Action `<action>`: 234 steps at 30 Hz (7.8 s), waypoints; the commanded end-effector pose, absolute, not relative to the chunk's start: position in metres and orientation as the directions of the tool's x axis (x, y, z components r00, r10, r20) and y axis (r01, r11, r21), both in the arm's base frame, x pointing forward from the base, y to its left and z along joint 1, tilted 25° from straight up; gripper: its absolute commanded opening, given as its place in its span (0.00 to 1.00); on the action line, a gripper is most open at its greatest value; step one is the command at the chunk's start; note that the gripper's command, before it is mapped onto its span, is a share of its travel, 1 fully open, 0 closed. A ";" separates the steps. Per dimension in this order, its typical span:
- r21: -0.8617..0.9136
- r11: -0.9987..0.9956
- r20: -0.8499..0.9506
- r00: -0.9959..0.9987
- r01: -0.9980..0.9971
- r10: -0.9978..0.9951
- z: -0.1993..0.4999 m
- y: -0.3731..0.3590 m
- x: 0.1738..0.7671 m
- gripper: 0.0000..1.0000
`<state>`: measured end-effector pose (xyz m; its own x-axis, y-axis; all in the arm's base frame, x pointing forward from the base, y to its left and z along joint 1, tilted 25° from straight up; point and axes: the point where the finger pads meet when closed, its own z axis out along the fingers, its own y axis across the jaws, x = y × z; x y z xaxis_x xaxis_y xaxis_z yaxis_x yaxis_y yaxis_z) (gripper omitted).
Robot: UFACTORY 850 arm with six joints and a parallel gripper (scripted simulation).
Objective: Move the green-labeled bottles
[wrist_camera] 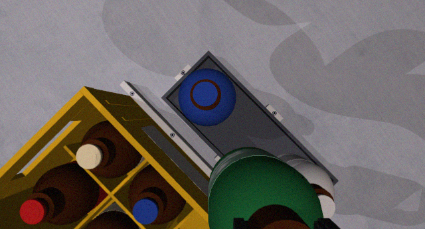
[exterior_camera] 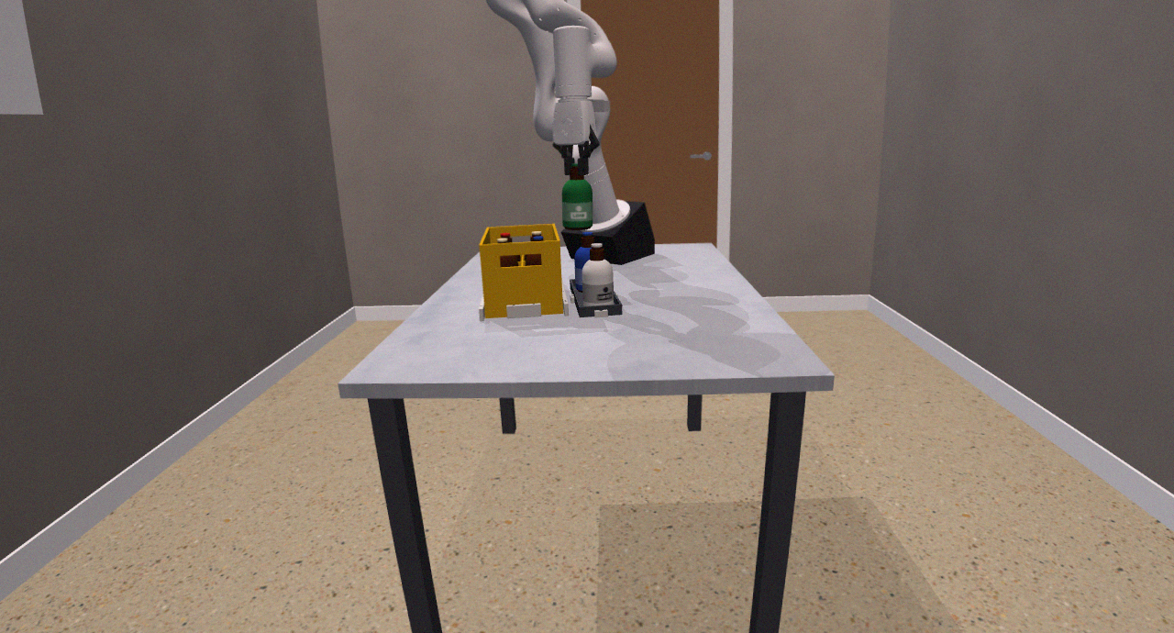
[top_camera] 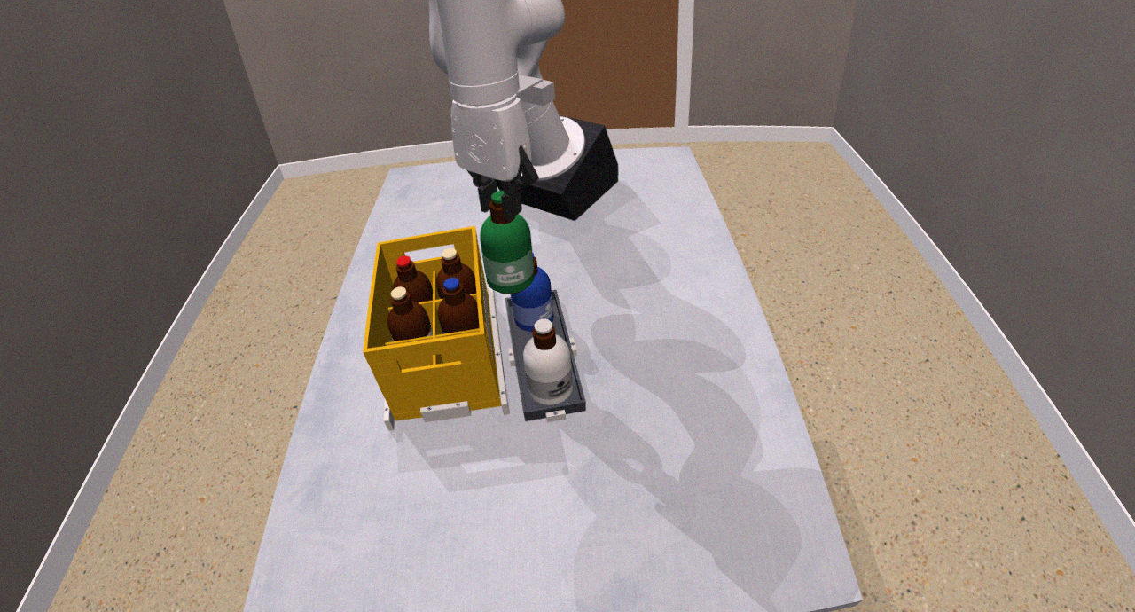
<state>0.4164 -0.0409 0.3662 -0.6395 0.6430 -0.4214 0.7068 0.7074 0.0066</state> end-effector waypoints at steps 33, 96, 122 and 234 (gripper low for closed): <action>0.008 0.708 -0.422 -0.639 0.706 0.643 0.390 -0.102 0.427 0.00; 0.008 0.708 -0.422 -0.639 0.706 0.643 0.430 -0.206 0.445 0.00; 0.008 0.708 -0.422 -0.639 0.706 0.643 0.434 -0.218 0.447 0.00; 0.008 0.708 -0.422 -0.639 0.706 0.643 0.405 -0.228 0.457 0.00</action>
<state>0.4558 -0.2269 0.4066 -0.6401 0.6432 -0.4202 0.7064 0.7077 0.0071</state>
